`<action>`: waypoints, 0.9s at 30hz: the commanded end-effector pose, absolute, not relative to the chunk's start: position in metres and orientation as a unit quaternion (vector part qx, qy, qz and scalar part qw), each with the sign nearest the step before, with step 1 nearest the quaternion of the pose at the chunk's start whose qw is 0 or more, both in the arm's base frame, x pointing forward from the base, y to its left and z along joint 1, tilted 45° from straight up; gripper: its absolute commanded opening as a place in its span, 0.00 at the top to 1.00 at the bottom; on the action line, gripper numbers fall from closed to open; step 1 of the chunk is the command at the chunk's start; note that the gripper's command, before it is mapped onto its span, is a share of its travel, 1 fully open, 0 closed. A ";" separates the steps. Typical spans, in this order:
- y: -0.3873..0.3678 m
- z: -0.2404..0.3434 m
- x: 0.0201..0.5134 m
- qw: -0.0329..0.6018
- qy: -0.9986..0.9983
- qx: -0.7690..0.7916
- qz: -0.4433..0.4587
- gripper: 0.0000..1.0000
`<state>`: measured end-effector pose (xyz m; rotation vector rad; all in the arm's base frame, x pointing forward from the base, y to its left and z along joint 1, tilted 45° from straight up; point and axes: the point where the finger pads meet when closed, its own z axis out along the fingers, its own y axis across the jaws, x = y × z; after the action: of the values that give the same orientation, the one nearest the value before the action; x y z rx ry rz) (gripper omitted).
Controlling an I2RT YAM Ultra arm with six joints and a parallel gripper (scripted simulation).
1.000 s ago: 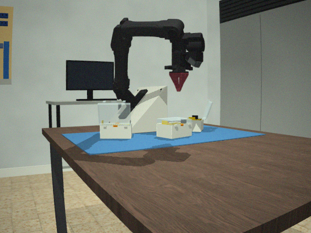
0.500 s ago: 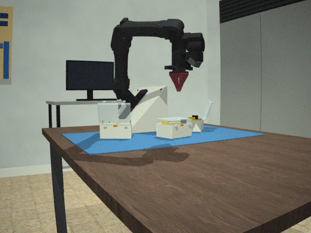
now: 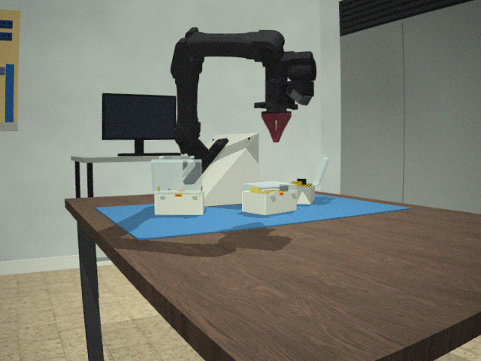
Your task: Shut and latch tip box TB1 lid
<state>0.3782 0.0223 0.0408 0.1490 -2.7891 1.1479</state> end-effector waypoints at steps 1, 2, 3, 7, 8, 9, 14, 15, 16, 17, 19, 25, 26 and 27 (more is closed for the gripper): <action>0.026 0.041 0.376 0.052 -0.923 0.056 0.378 1.00; 0.025 0.039 0.374 0.052 -0.923 0.056 0.378 1.00; 0.023 0.038 0.373 0.052 -0.923 0.056 0.378 1.00; 0.017 0.033 0.366 0.052 -0.923 0.055 0.378 1.00; 0.015 0.032 0.364 0.052 -0.923 0.055 0.378 1.00; 0.014 0.031 0.362 0.052 -0.923 0.055 0.378 1.00; 0.009 0.027 0.357 0.052 -0.922 0.055 0.378 1.00; 0.007 0.025 0.355 0.052 -0.922 0.055 0.378 1.00; 0.006 0.024 0.354 0.052 -0.922 0.055 0.378 1.00; 0.004 0.023 0.352 0.052 -0.922 0.055 0.378 1.00; 0.001 0.020 0.349 0.052 -0.922 0.055 0.378 1.00; -0.009 0.013 0.338 0.053 -0.922 0.055 0.379 1.00; -0.010 0.011 0.337 0.053 -0.922 0.055 0.379 1.00; -0.012 0.010 0.335 0.053 -0.922 0.055 0.379 1.00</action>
<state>0.3270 -0.0159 0.0097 0.1652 -2.7535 1.1449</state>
